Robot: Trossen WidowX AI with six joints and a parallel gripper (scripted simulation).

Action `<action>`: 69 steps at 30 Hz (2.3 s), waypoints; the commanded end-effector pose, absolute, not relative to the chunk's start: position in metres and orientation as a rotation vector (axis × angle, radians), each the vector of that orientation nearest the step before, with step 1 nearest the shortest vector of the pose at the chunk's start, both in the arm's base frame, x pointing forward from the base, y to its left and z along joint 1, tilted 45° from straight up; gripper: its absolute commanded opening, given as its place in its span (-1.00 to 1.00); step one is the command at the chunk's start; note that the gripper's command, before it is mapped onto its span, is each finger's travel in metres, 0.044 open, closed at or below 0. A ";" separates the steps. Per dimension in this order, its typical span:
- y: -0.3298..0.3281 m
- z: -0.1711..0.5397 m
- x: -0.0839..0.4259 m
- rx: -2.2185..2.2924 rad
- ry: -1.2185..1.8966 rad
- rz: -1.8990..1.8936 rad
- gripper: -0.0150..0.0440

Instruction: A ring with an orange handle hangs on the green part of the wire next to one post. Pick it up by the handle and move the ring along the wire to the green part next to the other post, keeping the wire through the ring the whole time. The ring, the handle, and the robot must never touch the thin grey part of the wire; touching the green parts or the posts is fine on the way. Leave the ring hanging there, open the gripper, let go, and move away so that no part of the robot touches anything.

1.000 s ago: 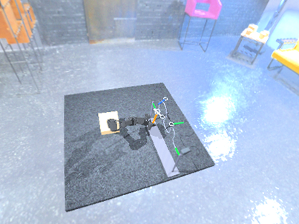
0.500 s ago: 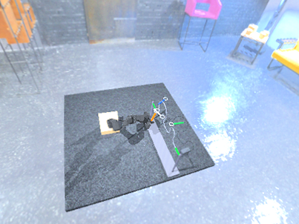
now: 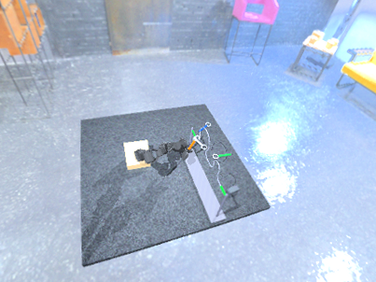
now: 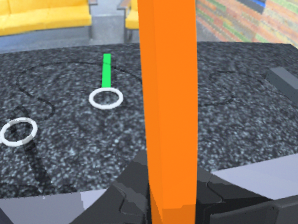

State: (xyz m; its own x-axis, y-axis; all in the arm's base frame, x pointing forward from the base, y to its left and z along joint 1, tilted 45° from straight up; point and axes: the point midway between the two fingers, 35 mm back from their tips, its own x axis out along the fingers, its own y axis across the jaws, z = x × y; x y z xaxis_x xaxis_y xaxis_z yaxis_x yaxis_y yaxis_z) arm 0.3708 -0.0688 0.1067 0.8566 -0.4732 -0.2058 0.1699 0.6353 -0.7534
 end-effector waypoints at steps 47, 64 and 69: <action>-0.046 0.068 0.372 -0.778 0.408 -0.374 -1.00; -0.049 0.065 0.372 -0.778 0.408 -0.375 -1.00; -0.050 0.066 0.372 -0.772 0.406 -0.381 -0.91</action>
